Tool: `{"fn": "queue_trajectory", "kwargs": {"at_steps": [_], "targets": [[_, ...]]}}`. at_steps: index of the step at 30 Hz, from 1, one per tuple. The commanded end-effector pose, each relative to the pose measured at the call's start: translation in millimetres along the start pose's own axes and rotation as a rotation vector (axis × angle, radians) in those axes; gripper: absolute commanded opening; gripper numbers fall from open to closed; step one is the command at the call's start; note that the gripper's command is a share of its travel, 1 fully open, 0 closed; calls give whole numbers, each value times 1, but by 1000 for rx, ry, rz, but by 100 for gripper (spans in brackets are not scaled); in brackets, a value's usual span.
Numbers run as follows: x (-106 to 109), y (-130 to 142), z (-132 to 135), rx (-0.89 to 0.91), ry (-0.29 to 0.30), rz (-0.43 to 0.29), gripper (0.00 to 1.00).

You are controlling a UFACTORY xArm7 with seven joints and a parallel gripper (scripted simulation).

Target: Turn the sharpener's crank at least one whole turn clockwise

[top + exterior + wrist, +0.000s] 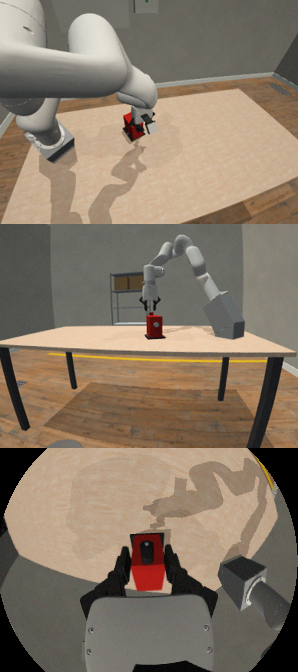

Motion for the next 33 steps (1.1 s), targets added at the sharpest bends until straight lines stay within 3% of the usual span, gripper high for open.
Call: {"fn": "queue_trajectory", "kwargs": {"at_steps": [1, 33], "targets": [[1, 0, -1, 0, -4, 1, 54], [-6, 0, -1, 0, -4, 1, 54]]}}
Point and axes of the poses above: the point where the finger pads meet when closed, its own x axis back along the fingers, its own z axis across the jaws, y = z × x, the point moved 1 cm from there along x, back along the fingers, and after that the axes turned 5 degrees about x, right-handed, at the moved point
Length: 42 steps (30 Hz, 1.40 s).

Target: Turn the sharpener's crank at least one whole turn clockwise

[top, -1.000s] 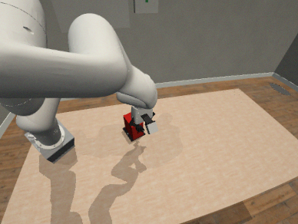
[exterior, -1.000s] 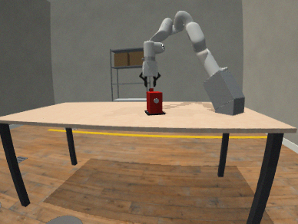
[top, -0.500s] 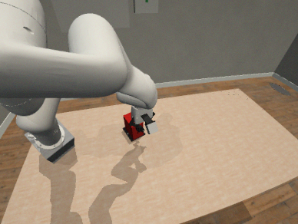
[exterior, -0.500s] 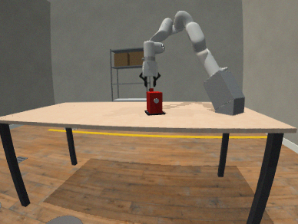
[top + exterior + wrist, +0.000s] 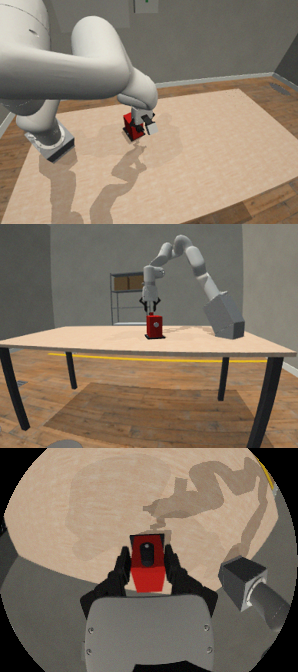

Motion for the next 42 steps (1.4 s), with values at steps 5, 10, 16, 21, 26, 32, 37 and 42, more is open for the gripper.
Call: {"fn": "queue_trajectory", "kwargs": {"at_steps": [5, 10, 16, 21, 26, 32, 37, 42], "targets": [[-4, 0, -1, 0, -4, 1, 54], [-9, 0, -1, 0, -4, 1, 54], [-16, 0, -1, 0, -4, 1, 54], [-19, 0, -1, 0, -4, 1, 54], [-24, 0, -1, 0, -4, 1, 54], [-28, 0, -1, 0, -4, 1, 54], [-29, 0, -1, 0, -4, 1, 54], [-30, 0, -1, 0, -4, 1, 54]]}}
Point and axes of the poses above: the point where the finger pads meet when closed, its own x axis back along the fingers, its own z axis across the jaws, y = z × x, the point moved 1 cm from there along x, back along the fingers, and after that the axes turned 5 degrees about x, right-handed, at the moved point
